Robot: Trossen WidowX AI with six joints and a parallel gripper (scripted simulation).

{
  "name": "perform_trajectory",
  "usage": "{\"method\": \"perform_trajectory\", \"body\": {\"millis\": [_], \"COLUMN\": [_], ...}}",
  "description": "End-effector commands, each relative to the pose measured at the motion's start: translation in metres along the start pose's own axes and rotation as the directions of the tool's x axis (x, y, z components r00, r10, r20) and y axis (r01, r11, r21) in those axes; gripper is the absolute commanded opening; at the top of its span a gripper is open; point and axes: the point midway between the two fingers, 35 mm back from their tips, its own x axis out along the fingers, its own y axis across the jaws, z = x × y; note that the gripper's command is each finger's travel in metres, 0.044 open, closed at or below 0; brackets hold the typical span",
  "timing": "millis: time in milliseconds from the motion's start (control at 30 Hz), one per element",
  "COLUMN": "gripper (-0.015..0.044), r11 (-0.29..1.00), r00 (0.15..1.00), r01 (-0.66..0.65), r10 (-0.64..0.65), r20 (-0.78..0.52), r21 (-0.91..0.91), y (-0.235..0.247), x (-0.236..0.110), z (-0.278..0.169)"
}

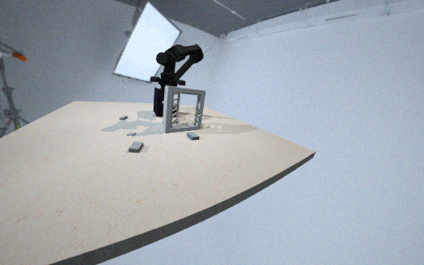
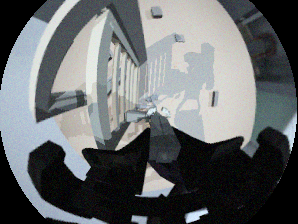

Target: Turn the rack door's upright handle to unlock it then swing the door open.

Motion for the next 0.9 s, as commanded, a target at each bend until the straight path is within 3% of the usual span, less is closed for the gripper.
{"method": "perform_trajectory", "body": {"millis": [0,867], "gripper": [0.0025,0.0025], "r11": [0.996,0.879], "r00": [1.000,1.000], "r01": [-0.001,0.004], "r10": [0.001,-0.002], "r20": [0.002,0.004], "r21": [-0.089,-0.476], "y": [-0.008,-0.057], "x": [0.000,0.000], "z": [0.003,0.030]}}
